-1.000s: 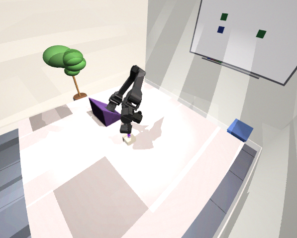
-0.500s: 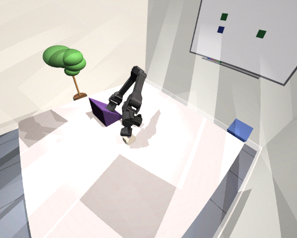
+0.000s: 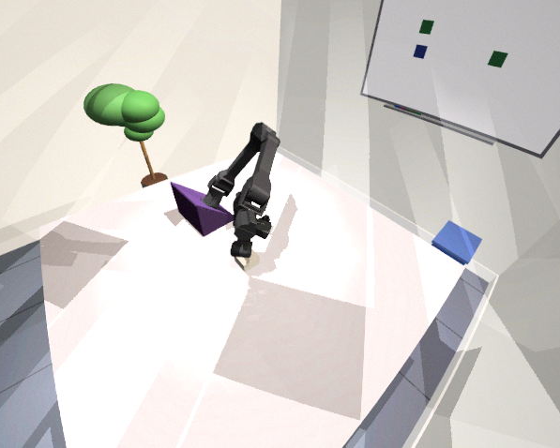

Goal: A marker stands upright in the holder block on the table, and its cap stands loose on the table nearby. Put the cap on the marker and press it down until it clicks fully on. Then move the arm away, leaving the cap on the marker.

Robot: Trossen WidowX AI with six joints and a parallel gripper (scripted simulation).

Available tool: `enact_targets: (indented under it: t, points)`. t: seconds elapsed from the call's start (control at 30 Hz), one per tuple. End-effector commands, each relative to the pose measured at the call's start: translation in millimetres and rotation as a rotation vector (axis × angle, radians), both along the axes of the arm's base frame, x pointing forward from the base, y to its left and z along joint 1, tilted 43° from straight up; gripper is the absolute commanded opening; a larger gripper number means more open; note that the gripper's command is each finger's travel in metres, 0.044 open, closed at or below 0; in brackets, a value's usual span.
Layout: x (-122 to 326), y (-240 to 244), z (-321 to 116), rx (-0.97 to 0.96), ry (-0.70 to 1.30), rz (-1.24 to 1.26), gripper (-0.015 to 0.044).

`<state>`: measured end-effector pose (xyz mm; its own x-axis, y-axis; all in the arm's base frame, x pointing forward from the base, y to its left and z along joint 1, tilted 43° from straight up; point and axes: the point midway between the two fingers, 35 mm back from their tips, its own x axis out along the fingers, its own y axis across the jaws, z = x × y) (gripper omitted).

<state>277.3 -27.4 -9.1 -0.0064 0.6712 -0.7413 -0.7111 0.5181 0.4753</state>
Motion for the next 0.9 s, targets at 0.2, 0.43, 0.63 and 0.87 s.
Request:
enact_targets:
  t: [0.2,0.43,0.63,0.87]
  points:
    - [0,0,0,0.0,0.0,0.0,0.021]
    - [0,0,0,0.0,0.0,0.0,0.0394]
    - [2,-15,15,-0.003,0.0,-0.001,0.044]
    - [0,-51,55,-0.003,0.002,0.0,0.044]
